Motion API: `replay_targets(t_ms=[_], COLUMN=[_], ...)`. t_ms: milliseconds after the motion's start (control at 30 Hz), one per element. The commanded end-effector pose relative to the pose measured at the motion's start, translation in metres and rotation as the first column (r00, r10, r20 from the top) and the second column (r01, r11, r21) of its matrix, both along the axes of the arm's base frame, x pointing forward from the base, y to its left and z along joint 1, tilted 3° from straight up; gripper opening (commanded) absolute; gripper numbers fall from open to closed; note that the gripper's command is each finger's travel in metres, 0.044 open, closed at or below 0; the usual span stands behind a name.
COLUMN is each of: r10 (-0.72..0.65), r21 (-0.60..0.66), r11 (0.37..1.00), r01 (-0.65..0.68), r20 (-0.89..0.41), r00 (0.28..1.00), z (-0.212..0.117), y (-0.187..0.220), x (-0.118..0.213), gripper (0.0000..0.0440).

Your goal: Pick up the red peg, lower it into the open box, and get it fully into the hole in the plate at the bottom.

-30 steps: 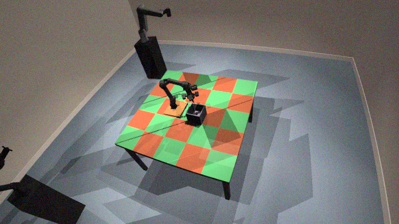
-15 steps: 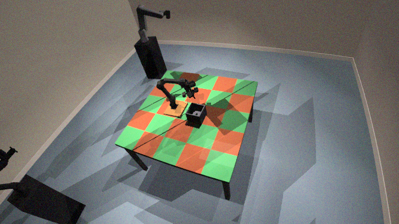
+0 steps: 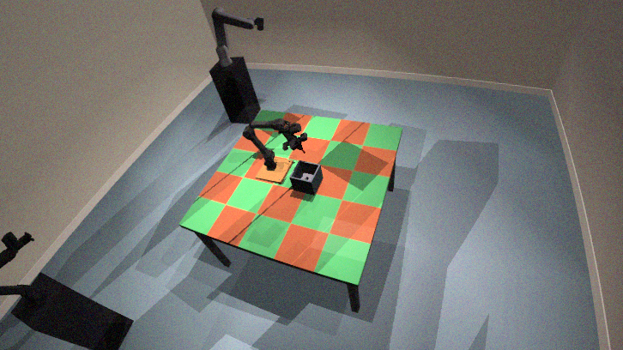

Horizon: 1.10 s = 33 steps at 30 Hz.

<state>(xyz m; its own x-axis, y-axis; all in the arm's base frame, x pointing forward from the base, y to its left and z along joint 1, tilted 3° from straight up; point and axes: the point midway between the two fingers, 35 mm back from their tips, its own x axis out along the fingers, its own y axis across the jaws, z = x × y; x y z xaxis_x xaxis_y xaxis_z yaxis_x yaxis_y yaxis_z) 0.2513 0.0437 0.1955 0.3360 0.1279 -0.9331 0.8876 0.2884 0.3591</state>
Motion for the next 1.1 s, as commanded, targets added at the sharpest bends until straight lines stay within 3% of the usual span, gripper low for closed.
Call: replay_targets(t_ms=[0,1067], r10=[-0.023,-0.143], r21=[-0.032,-0.093], r11=[0.999,0.987], r01=[0.024,0.132], r20=[0.007,-0.123], r00=[1.000,0.982], z=[0.007,-0.014], y=[-0.015,-0.115], x=[0.003,0.029], gripper=[0.0000,0.0000])
